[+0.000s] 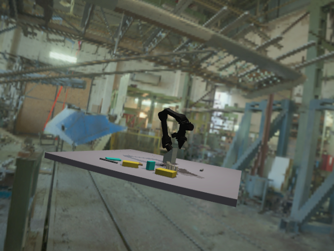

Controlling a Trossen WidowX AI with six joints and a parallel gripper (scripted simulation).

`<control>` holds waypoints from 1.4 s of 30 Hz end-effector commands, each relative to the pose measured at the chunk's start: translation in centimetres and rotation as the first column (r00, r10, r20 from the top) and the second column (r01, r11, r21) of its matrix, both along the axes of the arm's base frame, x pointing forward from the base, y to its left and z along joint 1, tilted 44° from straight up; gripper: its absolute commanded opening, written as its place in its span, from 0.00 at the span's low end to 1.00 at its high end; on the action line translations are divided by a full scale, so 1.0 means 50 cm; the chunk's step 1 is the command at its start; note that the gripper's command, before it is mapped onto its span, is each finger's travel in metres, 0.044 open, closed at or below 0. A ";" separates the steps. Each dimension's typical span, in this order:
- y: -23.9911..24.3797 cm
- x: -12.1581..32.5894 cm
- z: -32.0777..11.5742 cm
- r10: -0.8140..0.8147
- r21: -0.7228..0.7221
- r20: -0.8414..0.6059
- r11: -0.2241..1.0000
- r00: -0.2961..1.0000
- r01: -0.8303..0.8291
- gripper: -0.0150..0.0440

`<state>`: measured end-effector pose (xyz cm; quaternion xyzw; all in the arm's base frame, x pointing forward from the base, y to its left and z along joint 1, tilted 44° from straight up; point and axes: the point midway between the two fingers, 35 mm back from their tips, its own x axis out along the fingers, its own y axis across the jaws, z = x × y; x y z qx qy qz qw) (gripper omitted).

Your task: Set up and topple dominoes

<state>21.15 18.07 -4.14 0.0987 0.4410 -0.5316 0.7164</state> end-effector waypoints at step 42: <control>0.144 -0.040 -0.119 0.366 0.888 -0.430 0.009 -0.825 -0.459 0.44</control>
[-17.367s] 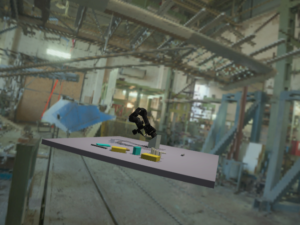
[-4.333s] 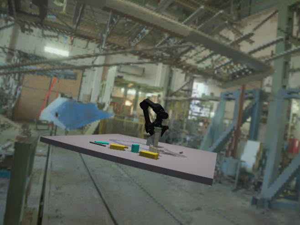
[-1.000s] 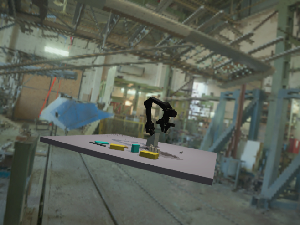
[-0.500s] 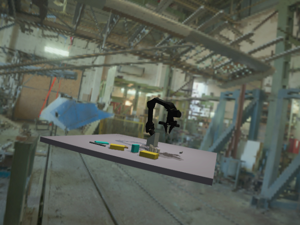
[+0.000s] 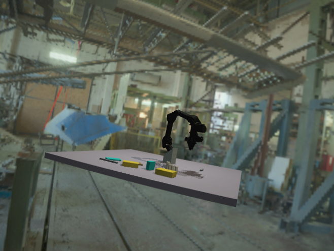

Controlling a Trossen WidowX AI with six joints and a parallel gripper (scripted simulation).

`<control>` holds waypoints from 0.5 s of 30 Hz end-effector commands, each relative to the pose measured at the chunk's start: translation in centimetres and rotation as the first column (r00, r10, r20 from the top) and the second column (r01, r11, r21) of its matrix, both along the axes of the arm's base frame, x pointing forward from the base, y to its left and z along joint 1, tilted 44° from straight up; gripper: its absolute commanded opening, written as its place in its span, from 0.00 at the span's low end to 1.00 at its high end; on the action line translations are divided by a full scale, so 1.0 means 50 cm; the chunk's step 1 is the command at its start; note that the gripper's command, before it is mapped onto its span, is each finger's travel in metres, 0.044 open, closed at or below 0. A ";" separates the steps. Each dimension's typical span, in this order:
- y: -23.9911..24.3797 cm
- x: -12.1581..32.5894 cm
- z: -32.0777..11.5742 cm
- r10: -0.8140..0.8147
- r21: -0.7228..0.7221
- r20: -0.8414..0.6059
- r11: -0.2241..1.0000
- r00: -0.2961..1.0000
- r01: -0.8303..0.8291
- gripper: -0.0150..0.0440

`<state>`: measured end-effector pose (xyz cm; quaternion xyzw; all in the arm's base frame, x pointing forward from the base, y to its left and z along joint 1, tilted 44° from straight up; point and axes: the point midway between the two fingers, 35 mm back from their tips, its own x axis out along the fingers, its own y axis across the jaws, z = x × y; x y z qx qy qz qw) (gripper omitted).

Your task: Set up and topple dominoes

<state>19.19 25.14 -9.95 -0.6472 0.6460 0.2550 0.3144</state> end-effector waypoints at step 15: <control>-0.016 0.003 -0.065 -0.059 0.189 -0.103 0.979 0.993 0.077 0.44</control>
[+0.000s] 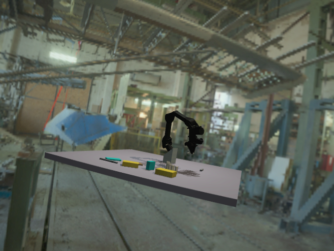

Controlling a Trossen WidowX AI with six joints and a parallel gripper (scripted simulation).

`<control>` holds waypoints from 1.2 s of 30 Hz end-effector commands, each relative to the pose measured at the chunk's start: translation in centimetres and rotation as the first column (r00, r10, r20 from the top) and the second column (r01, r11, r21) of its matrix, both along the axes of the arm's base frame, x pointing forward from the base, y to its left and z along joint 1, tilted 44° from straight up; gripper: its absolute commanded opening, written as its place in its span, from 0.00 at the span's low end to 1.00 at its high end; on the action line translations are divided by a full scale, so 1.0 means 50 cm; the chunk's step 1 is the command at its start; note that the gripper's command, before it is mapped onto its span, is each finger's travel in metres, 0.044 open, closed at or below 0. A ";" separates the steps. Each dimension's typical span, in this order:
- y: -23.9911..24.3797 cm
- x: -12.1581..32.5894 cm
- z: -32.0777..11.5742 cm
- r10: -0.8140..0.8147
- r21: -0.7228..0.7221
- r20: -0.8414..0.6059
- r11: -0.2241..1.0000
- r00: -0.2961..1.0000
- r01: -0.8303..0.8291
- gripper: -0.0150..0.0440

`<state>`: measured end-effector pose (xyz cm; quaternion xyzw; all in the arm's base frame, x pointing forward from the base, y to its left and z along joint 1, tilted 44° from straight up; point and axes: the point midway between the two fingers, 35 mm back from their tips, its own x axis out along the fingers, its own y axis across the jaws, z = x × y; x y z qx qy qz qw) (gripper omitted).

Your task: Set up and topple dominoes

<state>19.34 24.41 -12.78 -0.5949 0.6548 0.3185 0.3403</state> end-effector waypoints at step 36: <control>-0.035 0.015 -0.090 -0.088 0.648 -0.127 0.746 0.988 0.150 0.44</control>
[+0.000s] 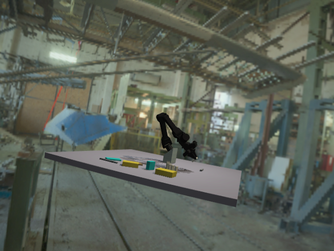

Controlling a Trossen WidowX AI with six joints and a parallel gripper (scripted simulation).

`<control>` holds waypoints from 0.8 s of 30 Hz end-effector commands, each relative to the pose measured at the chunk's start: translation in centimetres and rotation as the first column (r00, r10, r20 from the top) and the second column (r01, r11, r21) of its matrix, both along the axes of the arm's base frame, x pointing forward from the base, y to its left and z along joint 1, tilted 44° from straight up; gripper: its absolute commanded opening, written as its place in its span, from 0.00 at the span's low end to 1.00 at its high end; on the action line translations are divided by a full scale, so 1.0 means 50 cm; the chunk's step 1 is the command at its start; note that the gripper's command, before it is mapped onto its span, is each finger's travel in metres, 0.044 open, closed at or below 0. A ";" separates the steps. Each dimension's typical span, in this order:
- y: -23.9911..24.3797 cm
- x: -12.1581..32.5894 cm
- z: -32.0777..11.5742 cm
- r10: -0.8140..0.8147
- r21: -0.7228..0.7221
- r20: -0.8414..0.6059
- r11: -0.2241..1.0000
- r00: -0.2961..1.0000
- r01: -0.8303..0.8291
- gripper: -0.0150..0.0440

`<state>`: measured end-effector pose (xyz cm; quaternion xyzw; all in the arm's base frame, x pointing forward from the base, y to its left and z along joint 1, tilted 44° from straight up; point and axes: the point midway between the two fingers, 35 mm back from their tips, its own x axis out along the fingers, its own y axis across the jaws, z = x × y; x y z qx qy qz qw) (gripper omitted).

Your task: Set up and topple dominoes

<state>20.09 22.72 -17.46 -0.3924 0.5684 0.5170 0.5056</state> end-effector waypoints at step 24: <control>-0.030 0.000 0.060 -0.009 0.467 0.139 0.883 0.990 -0.058 0.44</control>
